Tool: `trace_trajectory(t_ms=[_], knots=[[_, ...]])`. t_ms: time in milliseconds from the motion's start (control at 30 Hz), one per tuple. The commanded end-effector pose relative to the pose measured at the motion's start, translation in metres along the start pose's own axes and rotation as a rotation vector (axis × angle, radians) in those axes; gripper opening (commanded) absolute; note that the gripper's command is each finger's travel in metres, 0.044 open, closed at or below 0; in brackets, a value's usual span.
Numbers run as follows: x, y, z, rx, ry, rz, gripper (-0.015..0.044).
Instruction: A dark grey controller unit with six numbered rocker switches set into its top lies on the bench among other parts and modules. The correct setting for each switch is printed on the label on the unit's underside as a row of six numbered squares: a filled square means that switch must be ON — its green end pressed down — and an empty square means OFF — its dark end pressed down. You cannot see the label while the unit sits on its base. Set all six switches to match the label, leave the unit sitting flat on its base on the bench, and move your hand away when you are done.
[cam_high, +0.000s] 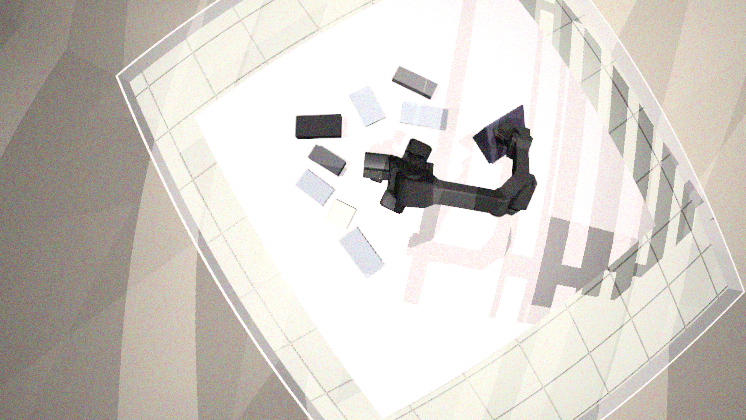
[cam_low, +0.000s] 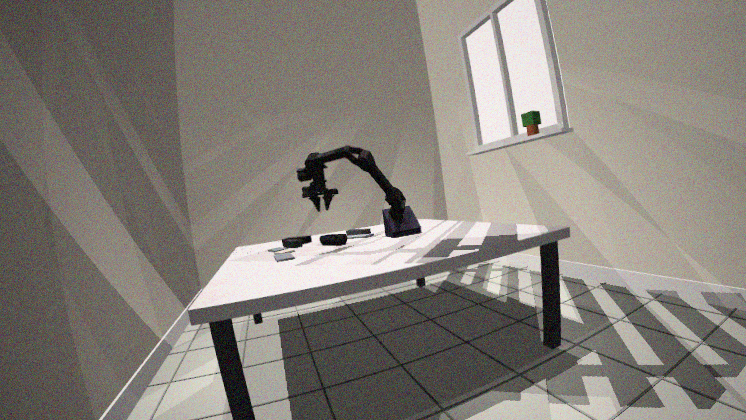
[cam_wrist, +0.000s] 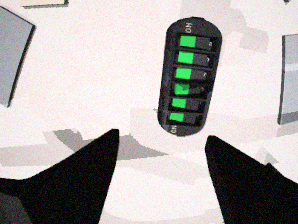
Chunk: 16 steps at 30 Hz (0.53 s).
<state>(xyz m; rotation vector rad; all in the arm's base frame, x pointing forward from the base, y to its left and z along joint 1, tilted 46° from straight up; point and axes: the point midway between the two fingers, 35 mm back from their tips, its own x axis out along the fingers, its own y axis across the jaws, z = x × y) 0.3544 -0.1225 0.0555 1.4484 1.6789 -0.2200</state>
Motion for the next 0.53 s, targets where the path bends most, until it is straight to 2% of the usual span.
trace_trajectory(t_ms=[0, 200, 500], knots=[[-0.0146, -0.0018, -0.0014, -0.003, 0.001, -0.003, 0.0151], [-0.0146, -0.0018, -0.0014, -0.003, 0.001, -0.003, 0.0000], [-0.0146, -0.0018, -0.0014, -0.003, 0.001, -0.003, 0.0000]])
